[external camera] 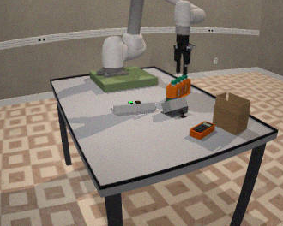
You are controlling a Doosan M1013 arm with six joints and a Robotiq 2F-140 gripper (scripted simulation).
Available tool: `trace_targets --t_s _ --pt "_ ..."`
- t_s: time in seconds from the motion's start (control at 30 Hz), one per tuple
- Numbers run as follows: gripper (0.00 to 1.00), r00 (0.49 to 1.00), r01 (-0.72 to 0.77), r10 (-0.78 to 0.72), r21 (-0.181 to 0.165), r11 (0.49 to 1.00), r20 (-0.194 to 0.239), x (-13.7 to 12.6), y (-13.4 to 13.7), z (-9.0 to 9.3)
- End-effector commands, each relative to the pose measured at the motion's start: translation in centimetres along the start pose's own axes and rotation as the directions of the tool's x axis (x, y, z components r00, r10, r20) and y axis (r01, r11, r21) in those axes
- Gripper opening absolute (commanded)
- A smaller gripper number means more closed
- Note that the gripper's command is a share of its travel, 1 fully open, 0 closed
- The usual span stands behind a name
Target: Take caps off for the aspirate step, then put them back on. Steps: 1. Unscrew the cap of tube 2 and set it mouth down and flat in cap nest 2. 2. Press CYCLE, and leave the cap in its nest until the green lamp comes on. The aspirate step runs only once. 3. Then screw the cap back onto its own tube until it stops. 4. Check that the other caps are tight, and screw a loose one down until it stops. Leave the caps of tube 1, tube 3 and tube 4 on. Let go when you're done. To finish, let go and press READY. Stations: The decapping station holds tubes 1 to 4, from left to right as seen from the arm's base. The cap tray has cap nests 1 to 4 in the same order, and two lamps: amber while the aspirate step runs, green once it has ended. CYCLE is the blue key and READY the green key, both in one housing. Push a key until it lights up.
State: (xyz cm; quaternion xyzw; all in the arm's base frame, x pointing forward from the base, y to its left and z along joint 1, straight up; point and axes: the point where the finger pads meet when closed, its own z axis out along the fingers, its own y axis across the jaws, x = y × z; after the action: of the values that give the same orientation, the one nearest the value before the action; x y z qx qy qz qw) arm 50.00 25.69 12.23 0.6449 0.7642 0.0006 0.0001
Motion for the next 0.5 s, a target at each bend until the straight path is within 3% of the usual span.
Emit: trace_targets --t_s 0.0,0.13,0.2,0.37,0.47 --pt "0.41 1.000 0.000 0.000 -0.001 1.000 -0.001 0.0 0.0 -1.1" --pt "0.41 1.000 0.000 0.000 -0.001 1.000 -0.001 0.0 0.0 -1.2" --pt "0.41 0.986 0.166 -0.166 -0.001 0.986 -0.001 1.6 -0.6 -1.2" --pt "0.41 0.893 0.449 -0.449 -0.001 0.893 0.000 4.6 -1.7 -1.2" --pt "0.41 0.815 0.579 -0.579 -0.001 0.815 0.000 4.9 -1.9 -1.2"
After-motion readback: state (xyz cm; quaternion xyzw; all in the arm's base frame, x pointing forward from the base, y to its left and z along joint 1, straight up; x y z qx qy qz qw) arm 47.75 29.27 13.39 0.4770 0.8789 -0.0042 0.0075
